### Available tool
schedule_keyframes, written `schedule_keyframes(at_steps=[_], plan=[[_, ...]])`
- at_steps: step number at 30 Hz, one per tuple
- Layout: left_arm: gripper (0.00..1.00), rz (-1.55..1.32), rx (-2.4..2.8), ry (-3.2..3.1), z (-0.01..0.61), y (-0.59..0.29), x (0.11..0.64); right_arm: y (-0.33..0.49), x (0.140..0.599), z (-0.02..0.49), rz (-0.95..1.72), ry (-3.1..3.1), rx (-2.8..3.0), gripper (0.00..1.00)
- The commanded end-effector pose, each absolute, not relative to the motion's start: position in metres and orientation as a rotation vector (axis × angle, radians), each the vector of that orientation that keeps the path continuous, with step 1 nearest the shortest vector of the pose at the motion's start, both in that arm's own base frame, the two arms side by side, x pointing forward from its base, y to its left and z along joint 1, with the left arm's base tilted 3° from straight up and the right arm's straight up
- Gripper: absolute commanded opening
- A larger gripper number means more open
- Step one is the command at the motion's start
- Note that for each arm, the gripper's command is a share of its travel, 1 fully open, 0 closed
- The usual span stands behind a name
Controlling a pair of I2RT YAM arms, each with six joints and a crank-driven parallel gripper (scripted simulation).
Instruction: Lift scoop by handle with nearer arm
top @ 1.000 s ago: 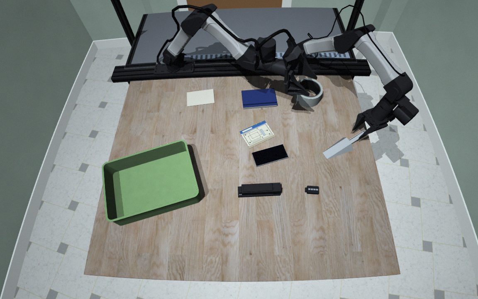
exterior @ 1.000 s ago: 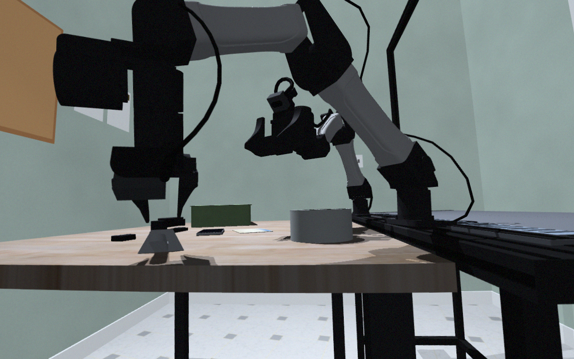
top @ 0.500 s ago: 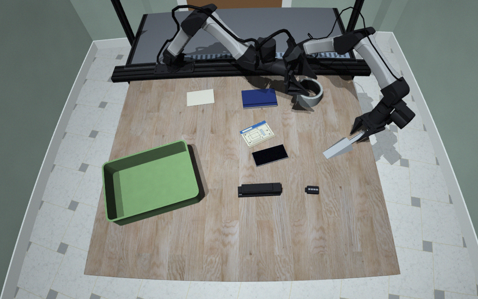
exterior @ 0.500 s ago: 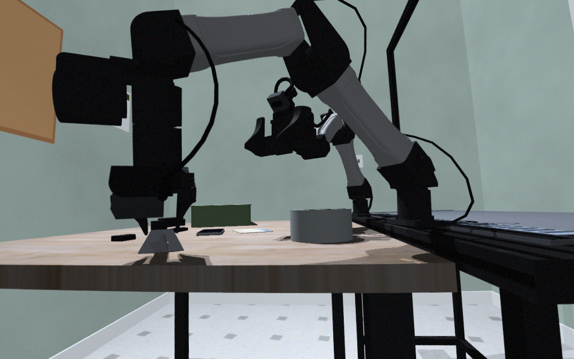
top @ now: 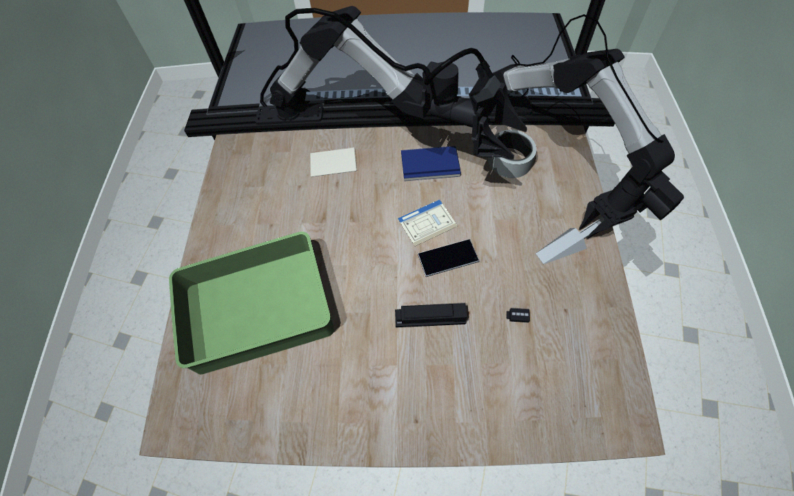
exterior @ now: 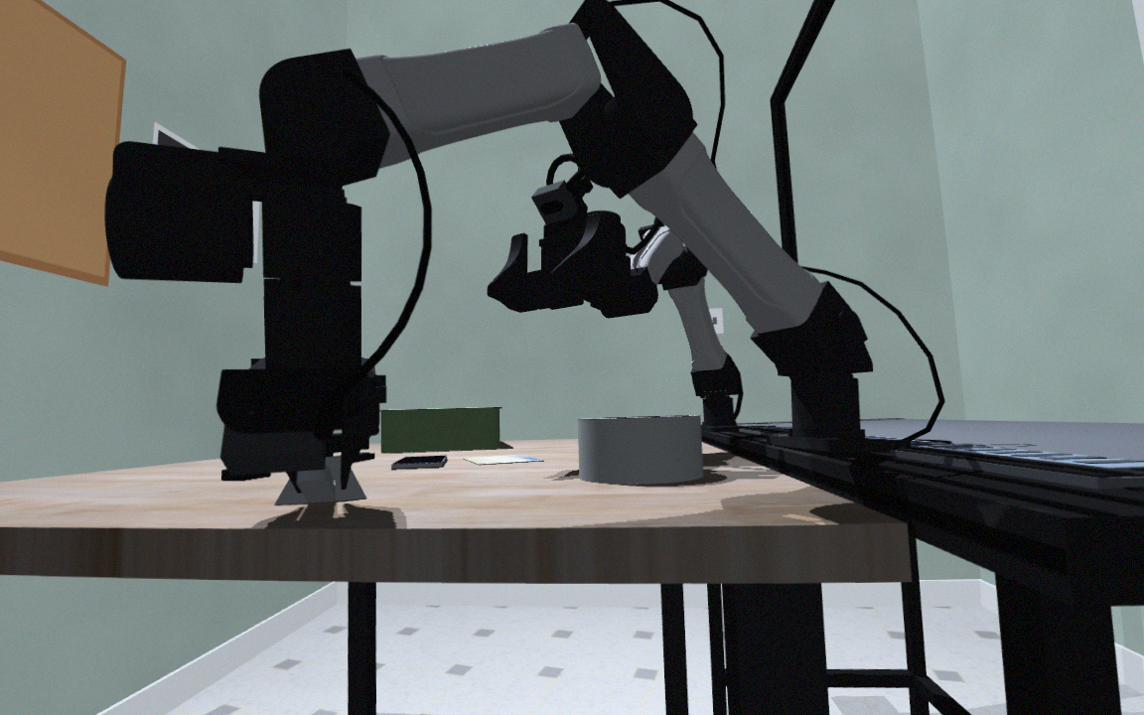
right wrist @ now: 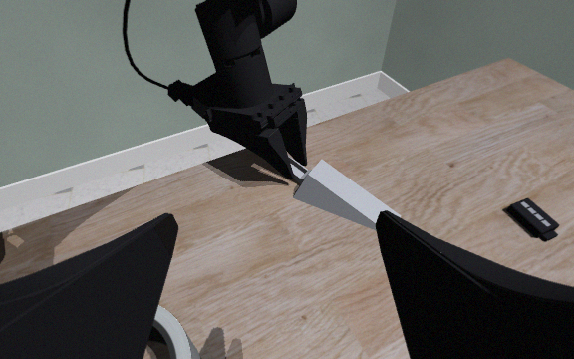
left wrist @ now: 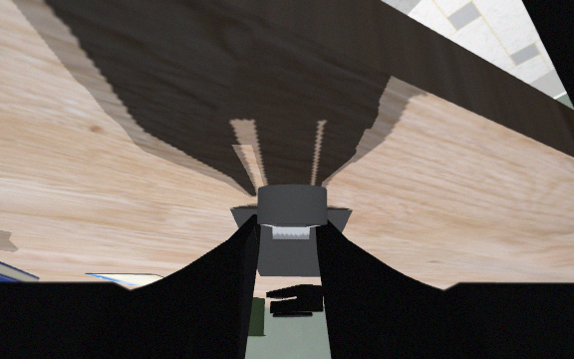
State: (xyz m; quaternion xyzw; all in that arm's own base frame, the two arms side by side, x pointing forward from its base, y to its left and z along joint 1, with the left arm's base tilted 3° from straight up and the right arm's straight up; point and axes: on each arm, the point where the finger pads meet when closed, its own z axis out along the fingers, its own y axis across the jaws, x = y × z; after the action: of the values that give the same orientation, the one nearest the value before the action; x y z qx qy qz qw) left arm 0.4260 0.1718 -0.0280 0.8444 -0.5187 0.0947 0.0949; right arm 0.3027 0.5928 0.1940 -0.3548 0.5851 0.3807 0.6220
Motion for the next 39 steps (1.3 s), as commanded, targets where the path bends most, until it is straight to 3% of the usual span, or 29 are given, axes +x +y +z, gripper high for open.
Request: schedule_keyframes(at_steps=[1, 10, 11, 12, 21, 39], plan=[[0.29, 0.284, 2.495, -1.524, -0.046, 0.166, 0.429, 0.593, 0.304, 0.209, 0.882, 1.313, -0.799, 1.0], [0.18, 0.302, 2.514, -1.544, -0.033, 0.17, 0.432, 0.593, 0.304, 0.209, 0.882, 1.313, -0.799, 1.0], [0.06, 0.301, 2.514, -1.544, -0.033, 0.17, 0.431, 0.593, 0.304, 0.209, 0.882, 1.313, -0.799, 1.0], [0.0, 0.301, 2.514, -1.544, -0.029, 0.17, 0.432, 0.593, 0.304, 0.209, 0.882, 1.313, -0.799, 1.0], [0.0, 0.324, 2.531, -1.562, 0.052, 0.173, 0.436, 0.593, 0.304, 0.209, 0.882, 1.313, -0.799, 1.0], [0.0, 0.294, 2.505, -1.532, 0.071, 0.174, 0.437, 0.593, 0.304, 0.209, 0.882, 1.313, -0.799, 1.0]])
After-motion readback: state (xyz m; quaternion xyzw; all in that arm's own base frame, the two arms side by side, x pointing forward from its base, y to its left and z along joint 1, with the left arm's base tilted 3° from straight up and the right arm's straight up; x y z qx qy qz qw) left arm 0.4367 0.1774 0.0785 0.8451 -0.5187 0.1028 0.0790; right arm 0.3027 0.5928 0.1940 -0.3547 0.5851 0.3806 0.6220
